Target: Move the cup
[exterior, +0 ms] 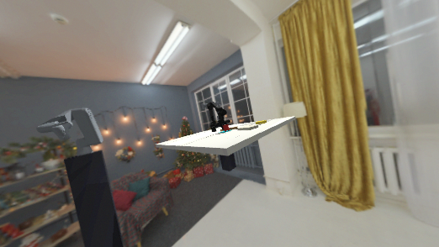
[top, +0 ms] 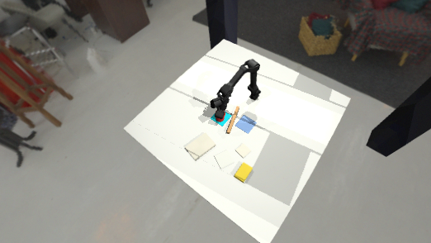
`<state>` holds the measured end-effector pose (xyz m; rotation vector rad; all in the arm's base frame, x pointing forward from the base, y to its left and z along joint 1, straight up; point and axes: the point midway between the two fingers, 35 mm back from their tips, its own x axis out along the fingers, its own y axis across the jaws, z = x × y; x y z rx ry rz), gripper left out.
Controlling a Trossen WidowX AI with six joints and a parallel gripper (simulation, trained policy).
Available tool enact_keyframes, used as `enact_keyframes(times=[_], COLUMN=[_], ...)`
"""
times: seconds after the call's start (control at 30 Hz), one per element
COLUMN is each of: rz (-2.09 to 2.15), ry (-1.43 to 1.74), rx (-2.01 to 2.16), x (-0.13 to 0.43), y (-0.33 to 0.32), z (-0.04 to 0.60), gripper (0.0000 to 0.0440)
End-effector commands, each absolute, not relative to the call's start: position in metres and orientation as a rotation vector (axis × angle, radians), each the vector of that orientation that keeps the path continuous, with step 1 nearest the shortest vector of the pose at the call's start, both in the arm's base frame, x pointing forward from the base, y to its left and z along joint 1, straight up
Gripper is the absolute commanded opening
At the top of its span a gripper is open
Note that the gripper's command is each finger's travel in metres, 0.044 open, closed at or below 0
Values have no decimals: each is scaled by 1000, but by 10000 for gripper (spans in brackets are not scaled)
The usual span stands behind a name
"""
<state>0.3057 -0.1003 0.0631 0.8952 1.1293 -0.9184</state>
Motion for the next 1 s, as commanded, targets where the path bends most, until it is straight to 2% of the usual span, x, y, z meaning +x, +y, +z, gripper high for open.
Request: enact_keyframes(times=[0.0,0.4,0.97], rz=[-908,-853,-792], ry=[1092,1035,926], rx=[910,944,958], x=[308,302,293], y=[-105,-107,-114], z=[65,85,134], gripper=[154,192,297])
